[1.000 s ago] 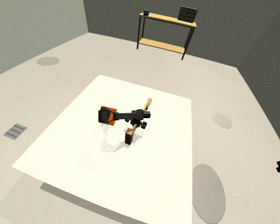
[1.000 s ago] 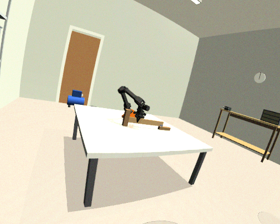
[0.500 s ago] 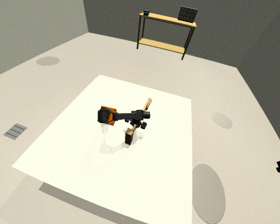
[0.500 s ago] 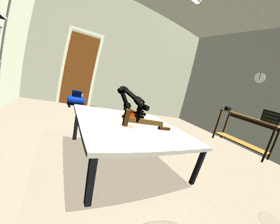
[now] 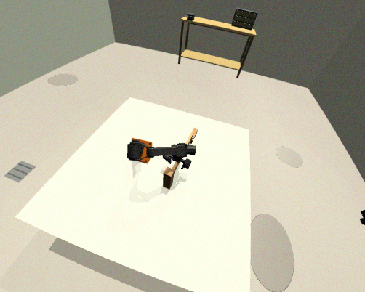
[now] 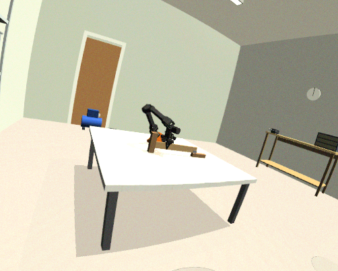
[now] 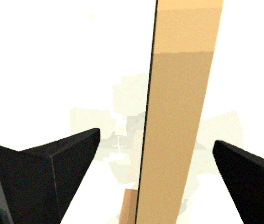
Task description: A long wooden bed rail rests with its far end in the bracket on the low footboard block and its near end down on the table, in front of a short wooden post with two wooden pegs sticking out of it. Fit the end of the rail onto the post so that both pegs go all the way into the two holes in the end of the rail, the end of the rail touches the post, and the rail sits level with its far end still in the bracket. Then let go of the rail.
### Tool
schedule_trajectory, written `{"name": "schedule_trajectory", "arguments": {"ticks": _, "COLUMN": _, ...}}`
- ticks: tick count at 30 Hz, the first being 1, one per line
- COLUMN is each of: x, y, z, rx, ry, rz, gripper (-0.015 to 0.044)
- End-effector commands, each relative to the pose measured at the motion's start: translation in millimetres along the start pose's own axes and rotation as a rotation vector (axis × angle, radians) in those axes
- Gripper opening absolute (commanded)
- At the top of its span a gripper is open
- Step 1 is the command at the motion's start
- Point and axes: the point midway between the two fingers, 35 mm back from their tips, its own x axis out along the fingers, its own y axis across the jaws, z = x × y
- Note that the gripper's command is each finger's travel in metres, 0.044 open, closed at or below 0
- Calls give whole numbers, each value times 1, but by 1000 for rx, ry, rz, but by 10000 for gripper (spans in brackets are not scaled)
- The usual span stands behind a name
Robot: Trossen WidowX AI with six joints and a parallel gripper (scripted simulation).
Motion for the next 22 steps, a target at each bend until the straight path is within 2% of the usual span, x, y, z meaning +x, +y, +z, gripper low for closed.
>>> {"name": "schedule_trajectory", "arguments": {"ticks": 1, "x": 0, "y": 0, "z": 0, "rx": 1, "ry": 1, "rz": -1, "gripper": 440}}
{"name": "schedule_trajectory", "arguments": {"ticks": 4, "x": -2, "y": 0, "z": 2, "rx": 1, "ry": 0, "rz": -1, "gripper": 440}}
{"name": "schedule_trajectory", "arguments": {"ticks": 9, "x": -30, "y": 0, "z": 30, "rx": -4, "ry": -1, "rz": -2, "gripper": 440}}
{"name": "schedule_trajectory", "arguments": {"ticks": 22, "x": -30, "y": 0, "z": 30, "rx": -4, "ry": -1, "rz": -2, "gripper": 440}}
